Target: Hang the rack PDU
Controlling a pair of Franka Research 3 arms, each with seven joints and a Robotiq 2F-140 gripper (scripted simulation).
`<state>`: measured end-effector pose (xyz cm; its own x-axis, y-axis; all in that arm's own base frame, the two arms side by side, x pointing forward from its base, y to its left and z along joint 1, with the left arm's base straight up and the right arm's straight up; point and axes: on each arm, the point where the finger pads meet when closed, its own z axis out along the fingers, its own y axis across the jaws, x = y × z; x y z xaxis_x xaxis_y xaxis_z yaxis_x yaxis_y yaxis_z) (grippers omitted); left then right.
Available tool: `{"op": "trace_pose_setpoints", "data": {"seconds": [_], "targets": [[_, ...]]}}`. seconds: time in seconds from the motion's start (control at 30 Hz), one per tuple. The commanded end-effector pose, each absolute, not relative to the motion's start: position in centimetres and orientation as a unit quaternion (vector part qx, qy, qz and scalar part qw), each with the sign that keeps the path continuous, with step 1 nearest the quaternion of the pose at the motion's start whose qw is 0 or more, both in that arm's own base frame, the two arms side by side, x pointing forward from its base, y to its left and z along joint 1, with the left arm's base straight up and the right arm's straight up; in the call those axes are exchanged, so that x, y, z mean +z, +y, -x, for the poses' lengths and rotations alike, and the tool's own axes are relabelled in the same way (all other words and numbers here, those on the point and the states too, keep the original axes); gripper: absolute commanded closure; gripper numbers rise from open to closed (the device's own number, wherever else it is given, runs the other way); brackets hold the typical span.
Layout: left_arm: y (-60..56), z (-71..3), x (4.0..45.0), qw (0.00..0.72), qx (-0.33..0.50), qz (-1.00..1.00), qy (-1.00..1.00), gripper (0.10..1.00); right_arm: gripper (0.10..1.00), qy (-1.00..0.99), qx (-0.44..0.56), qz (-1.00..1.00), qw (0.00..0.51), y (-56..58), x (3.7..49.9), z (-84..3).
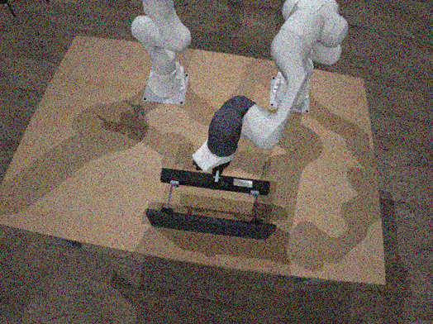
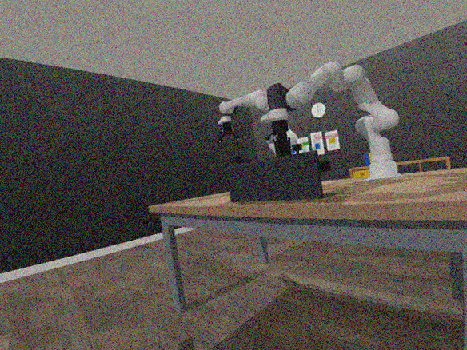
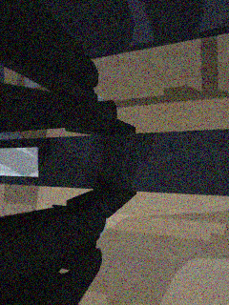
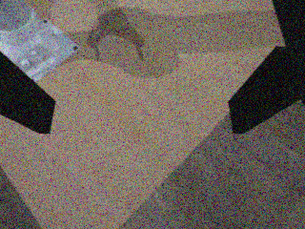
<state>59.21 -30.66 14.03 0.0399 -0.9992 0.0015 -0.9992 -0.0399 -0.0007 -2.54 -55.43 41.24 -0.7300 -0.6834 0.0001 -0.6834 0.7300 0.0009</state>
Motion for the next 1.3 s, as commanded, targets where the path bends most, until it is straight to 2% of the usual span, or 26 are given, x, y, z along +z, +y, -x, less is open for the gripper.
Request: {"op": "trace_pose_setpoints", "data": {"seconds": [0.0, 1.27], "targets": [[-30.5, -59.5, 14.3, -0.001, 0.002, -0.72, -0.694, 0.999, 0.098, -0.93, 0.0, -0.367, 0.0, -55.4, 41.2, 2.5], [-30.5, -59.5, 13.2, -0.001, 0.002, -0.72, -0.694, 0.999, 0.098, -0.93, 0.0, -0.367, 0.0, -55.4, 41.2, 2.5]]}}
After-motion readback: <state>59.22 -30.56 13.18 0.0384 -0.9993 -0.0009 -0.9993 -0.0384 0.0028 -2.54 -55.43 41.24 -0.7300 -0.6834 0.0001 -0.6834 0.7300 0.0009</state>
